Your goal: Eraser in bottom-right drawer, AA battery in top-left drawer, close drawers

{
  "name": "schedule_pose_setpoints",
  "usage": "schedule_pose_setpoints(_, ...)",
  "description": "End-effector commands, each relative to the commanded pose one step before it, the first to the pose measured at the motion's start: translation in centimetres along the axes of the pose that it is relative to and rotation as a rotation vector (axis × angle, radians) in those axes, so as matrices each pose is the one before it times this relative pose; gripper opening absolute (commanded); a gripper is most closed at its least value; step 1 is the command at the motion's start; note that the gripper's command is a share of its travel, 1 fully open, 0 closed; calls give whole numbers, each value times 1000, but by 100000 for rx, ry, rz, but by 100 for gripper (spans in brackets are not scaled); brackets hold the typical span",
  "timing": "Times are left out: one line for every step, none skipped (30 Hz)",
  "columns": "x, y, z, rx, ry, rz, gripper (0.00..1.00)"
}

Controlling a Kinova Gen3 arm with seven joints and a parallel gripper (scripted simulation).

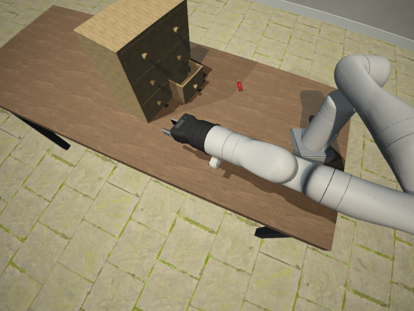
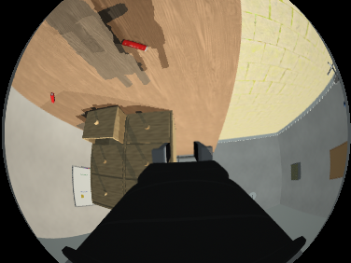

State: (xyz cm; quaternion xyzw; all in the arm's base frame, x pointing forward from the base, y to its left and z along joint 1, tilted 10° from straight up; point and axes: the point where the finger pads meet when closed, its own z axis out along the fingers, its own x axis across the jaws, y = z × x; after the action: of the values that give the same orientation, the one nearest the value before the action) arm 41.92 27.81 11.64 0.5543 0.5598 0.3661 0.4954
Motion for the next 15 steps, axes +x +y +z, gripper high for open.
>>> schedule_pose_setpoints(531, 12, -267, 251, 783, 386, 75)
schedule_pose_setpoints(0, 0, 0, 0, 0, 0, 75)
schedule_pose_setpoints(105, -17, -59, 0, 0, 0, 75)
schedule_pose_setpoints(101, -16, -57, 0, 0, 0, 75)
schedule_pose_setpoints(97, -16, -56, 0, 0, 0, 75)
schedule_pose_setpoints(93, -15, -54, 0, 0, 0, 75)
schedule_pose_setpoints(90, -15, -50, 0, 0, 0, 75)
schedule_pose_setpoints(86, -14, -49, 0, 0, 0, 75)
schedule_pose_setpoints(83, -13, -47, 0, 0, 0, 75)
schedule_pose_setpoints(79, -13, -45, 0, 0, 0, 75)
schedule_pose_setpoints(75, -12, -44, 0, 0, 0, 75)
schedule_pose_setpoints(72, -12, -41, 0, 0, 0, 75)
schedule_pose_setpoints(69, -11, -38, 0, 0, 0, 75)
schedule_pose_setpoints(65, -11, -37, 0, 0, 0, 75)
schedule_pose_setpoints(61, -10, -35, 0, 0, 0, 75)
